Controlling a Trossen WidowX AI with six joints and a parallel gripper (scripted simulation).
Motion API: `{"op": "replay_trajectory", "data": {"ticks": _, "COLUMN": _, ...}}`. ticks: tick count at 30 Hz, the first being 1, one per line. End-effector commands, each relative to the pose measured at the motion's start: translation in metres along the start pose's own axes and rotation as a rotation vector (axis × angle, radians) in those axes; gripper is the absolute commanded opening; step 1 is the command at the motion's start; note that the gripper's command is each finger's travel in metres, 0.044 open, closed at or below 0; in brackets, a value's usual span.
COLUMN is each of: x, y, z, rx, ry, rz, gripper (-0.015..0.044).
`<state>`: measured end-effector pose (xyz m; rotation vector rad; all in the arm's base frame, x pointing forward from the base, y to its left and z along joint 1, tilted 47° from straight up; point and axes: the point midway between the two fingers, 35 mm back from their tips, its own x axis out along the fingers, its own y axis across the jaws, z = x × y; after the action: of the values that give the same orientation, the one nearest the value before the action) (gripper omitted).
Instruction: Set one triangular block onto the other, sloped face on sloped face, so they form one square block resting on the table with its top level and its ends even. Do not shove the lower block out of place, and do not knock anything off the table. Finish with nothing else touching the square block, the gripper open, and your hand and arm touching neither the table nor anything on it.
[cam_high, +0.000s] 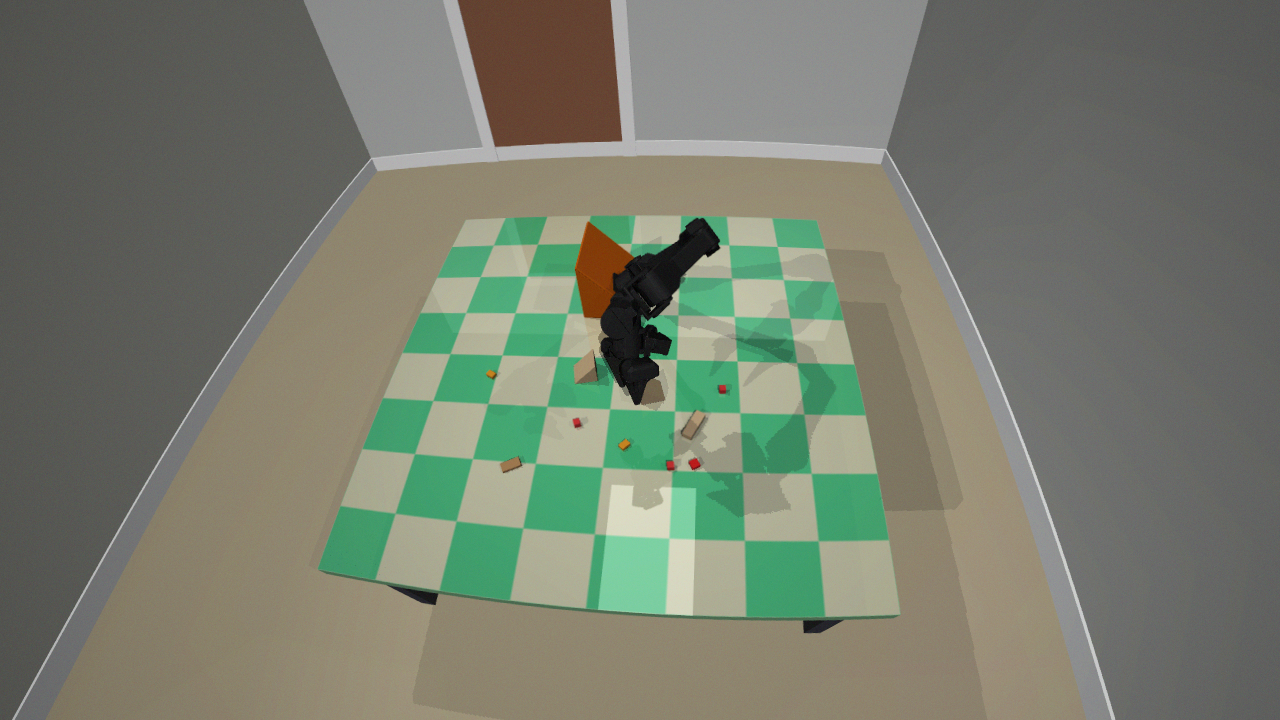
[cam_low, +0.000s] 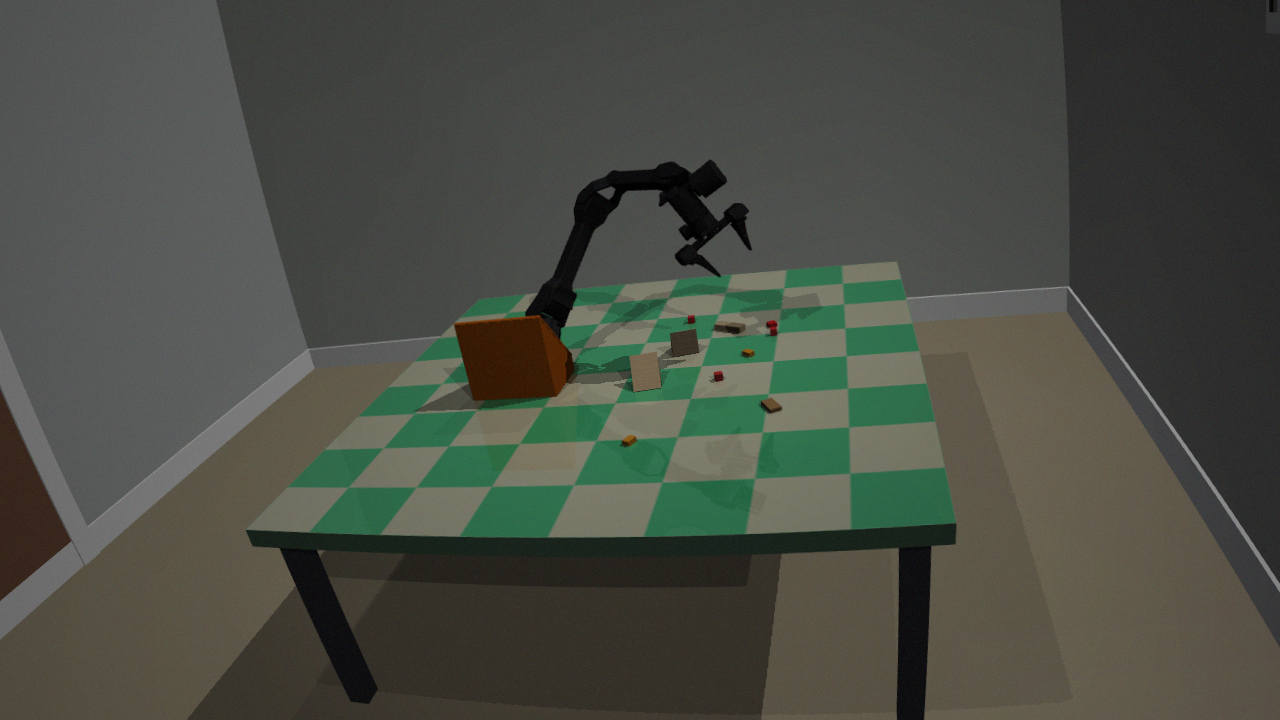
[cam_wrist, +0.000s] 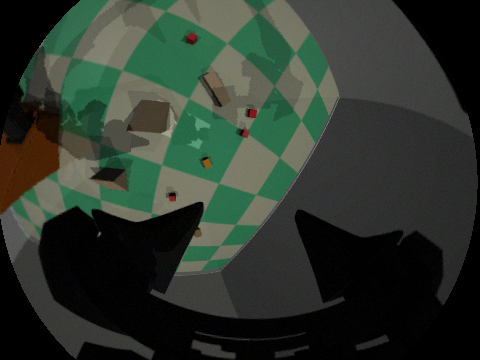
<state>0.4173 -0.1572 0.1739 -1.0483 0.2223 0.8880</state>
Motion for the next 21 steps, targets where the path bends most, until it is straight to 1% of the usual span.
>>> {"op": "replay_trajectory", "data": {"ticks": 1, "x": 0.025, "y": 0.072, "z": 0.007, "rx": 0.060, "ry": -0.151, "rz": 0.217, "gripper": 0.0440}}
{"op": "replay_trajectory", "data": {"ticks": 6, "x": 0.033, "y": 0.130, "z": 0.031, "rx": 0.136, "ry": -0.365, "rz": 0.390, "gripper": 0.0440}}
{"op": "replay_trajectory", "data": {"ticks": 8, "x": 0.032, "y": 0.143, "z": 0.041, "rx": 0.163, "ry": -0.437, "rz": 0.430, "gripper": 0.0440}}
{"op": "replay_trajectory", "data": {"ticks": 21, "x": 0.036, "y": 0.146, "z": 0.044, "rx": 0.170, "ry": -0.447, "rz": 0.435, "gripper": 0.0440}}
